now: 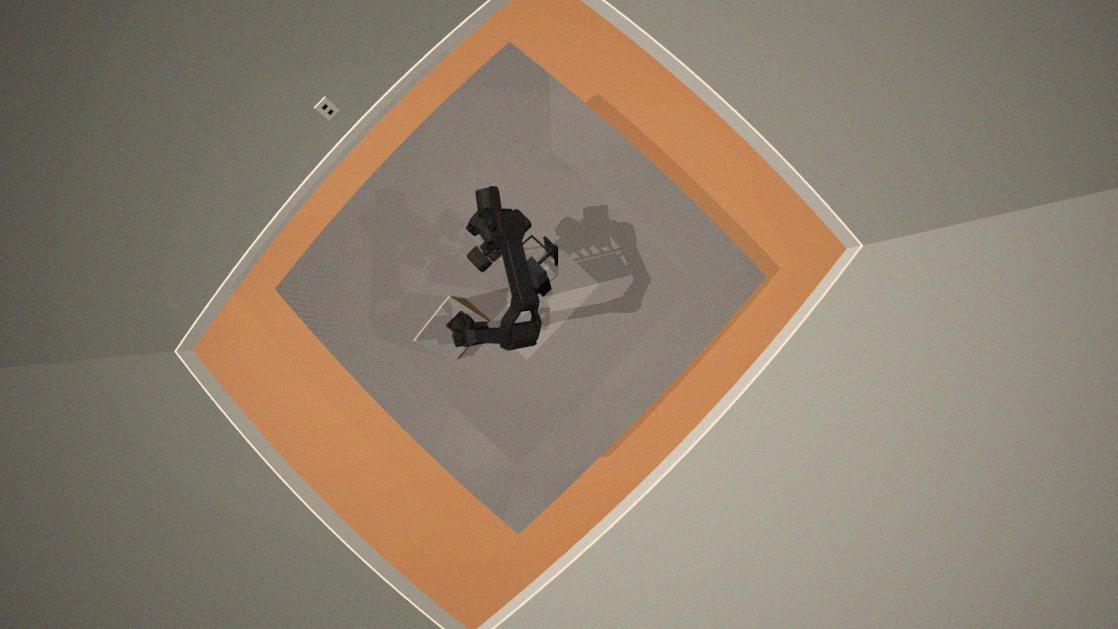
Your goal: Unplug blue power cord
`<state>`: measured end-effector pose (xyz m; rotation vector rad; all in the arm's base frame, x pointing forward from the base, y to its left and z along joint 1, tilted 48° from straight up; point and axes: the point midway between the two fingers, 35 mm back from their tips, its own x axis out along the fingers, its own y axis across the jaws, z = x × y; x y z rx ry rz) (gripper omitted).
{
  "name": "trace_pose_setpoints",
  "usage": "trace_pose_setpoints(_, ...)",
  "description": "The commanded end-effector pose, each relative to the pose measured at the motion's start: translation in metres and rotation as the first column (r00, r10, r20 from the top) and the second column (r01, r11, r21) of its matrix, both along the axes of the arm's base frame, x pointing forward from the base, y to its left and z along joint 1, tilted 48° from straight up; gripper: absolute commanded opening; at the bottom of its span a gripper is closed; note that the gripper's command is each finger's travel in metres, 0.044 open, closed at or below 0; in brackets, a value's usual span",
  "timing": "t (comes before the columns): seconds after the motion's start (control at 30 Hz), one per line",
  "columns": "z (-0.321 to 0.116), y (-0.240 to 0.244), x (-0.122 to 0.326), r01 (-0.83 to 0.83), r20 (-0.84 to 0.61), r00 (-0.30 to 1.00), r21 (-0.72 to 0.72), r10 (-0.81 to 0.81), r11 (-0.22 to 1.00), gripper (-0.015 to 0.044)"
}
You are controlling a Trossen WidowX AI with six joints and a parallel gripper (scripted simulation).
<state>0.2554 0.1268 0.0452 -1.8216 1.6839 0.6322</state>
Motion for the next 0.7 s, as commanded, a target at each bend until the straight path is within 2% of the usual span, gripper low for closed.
trace_pose_setpoints(0.0, 0.005, -0.004, 0.0, -0.003, 0.003, 1.0, -0.005, 0.003, 1.0, 0.016)
trace_pose_setpoints(0.67, 0.027, -0.025, 0.0, -0.003, 0.003, 1.0, -0.007, 0.003, 1.0, 0.016)
